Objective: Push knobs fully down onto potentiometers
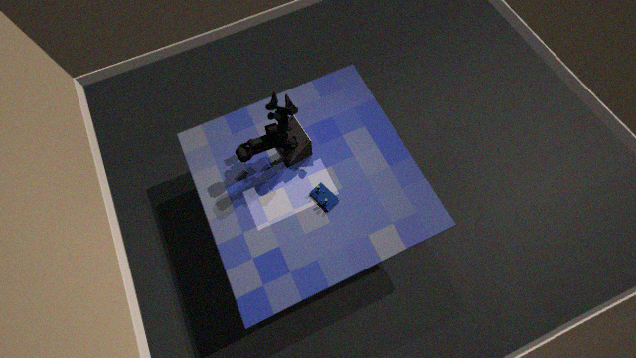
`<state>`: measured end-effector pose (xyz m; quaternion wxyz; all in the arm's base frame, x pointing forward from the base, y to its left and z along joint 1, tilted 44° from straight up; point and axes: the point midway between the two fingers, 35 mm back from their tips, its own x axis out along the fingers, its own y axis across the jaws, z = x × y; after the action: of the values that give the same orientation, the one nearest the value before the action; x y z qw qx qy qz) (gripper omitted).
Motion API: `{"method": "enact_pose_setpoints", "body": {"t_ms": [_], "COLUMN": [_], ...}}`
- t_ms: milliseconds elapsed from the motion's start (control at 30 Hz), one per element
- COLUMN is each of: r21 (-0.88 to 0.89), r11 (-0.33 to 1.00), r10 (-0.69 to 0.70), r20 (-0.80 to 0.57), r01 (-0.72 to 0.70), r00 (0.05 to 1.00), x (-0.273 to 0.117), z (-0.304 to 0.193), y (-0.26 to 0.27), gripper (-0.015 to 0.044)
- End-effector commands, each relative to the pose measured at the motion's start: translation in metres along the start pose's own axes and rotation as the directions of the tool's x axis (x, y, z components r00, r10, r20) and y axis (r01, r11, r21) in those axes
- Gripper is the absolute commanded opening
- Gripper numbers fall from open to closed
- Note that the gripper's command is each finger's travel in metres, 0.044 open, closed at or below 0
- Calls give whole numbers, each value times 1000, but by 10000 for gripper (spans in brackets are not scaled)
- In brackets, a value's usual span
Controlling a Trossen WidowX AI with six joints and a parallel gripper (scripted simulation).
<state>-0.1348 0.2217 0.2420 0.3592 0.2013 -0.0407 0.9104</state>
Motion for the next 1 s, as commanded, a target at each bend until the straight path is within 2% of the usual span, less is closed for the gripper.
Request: {"method": "enact_pose_setpoints", "body": {"t_ms": [0, 233, 467, 700, 967], "r21": [1, 47, 73, 73, 49], "r11": [1000, 981, 916, 807, 636], "r10": [-5, -185, -373, -538, -684], "r20": [-3, -103, -213, -319, -426], "r01": [5, 191, 396, 587, 770], "r00": [1000, 977, 903, 780, 592], "x": [0, 11, 10, -3, -32], "z": [0, -17, -35, -51, -66], "y": [-1, -51, -105, -158, -211], "gripper": [374, 190, 6, 0, 0]}}
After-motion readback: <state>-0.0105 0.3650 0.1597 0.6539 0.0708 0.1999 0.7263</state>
